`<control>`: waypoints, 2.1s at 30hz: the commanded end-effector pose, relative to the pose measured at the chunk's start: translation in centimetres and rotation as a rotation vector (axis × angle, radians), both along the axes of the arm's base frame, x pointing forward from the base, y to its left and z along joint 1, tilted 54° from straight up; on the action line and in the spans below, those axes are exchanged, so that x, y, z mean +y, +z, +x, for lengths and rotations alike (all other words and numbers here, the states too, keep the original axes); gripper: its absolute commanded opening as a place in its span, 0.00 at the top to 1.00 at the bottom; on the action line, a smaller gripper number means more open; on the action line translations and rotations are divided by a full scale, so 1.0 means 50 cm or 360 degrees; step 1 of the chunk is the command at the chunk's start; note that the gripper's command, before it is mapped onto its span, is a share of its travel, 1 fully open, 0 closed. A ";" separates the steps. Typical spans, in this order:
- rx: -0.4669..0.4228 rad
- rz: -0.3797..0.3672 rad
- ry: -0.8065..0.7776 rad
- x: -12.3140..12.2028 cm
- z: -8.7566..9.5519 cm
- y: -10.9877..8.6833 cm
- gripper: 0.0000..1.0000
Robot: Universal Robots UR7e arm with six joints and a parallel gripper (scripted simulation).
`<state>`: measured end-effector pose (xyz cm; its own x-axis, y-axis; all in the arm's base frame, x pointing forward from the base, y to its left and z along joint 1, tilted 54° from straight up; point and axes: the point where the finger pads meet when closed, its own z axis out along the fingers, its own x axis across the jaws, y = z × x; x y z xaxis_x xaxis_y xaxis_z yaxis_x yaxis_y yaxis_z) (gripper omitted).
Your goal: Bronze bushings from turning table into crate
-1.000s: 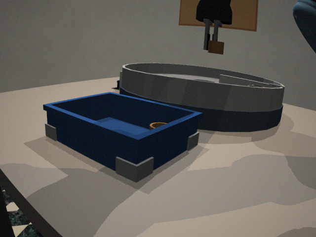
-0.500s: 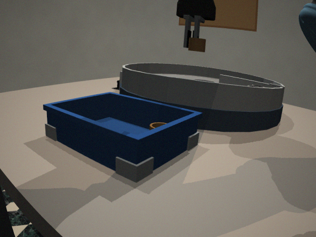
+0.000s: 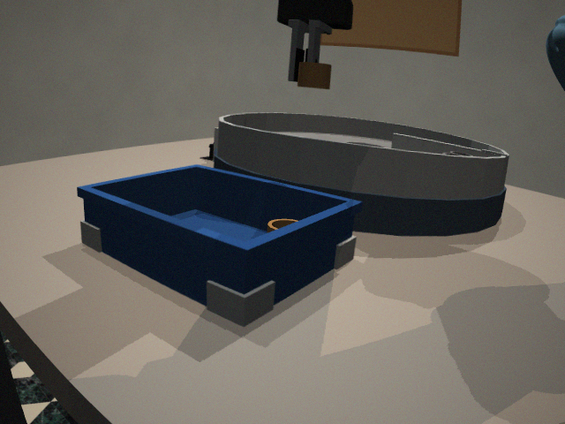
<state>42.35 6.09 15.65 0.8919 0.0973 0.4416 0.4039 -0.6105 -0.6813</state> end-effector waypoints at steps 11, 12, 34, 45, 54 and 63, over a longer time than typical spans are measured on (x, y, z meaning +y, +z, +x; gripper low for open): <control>0.0002 -0.0001 -0.0001 0.061 0.029 0.095 1.00; 0.0002 -0.0001 -0.0001 0.061 0.029 0.095 1.00; 0.0000 -0.0001 0.0000 0.117 0.054 0.178 1.00; 0.0001 0.0000 -0.0001 0.159 0.065 0.150 1.00; 0.0001 0.0000 -0.0001 0.159 0.065 0.150 1.00; 0.0004 0.0002 -0.0001 0.202 0.077 0.123 1.00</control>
<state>45.81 14.97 22.57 0.8925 0.0975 0.4404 0.4035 -0.6090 -0.6829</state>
